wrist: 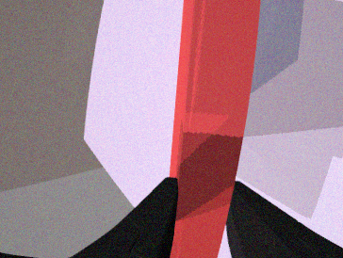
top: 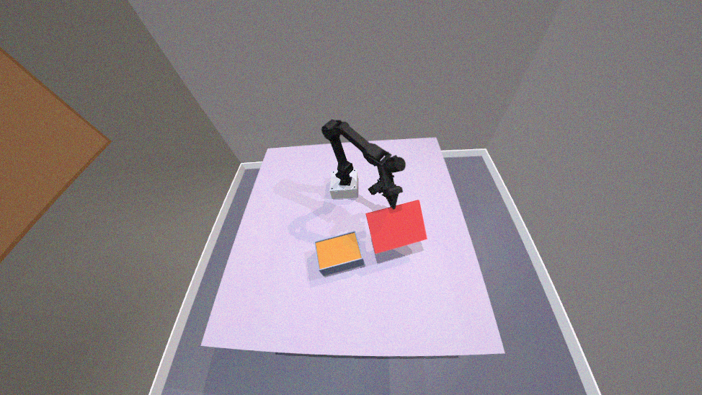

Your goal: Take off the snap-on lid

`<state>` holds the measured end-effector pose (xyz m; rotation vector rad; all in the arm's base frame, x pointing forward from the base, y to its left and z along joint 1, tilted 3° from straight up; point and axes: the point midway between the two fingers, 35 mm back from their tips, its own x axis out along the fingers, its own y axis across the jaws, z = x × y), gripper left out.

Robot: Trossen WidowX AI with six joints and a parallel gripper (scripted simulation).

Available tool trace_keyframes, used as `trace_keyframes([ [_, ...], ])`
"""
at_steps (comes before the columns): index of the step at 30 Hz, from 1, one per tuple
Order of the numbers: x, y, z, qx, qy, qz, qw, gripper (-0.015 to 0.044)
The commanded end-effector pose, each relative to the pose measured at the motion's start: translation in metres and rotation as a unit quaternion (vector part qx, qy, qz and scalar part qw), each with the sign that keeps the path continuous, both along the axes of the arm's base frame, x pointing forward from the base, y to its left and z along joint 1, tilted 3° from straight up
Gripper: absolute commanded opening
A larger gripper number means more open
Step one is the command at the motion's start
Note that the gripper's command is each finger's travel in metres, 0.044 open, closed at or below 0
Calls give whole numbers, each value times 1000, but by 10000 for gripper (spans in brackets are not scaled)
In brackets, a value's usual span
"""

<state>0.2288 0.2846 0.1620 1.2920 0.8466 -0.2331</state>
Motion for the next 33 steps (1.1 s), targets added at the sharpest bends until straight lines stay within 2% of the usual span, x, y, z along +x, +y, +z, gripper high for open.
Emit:
trace_keyframes([
  [1,-3,9,6,8,-5,-3,1000,0],
  [20,-22,41,6,10,-4,-3,1000,0],
  [33,-23,39,-3,9,-4,-3,1000,0],
])
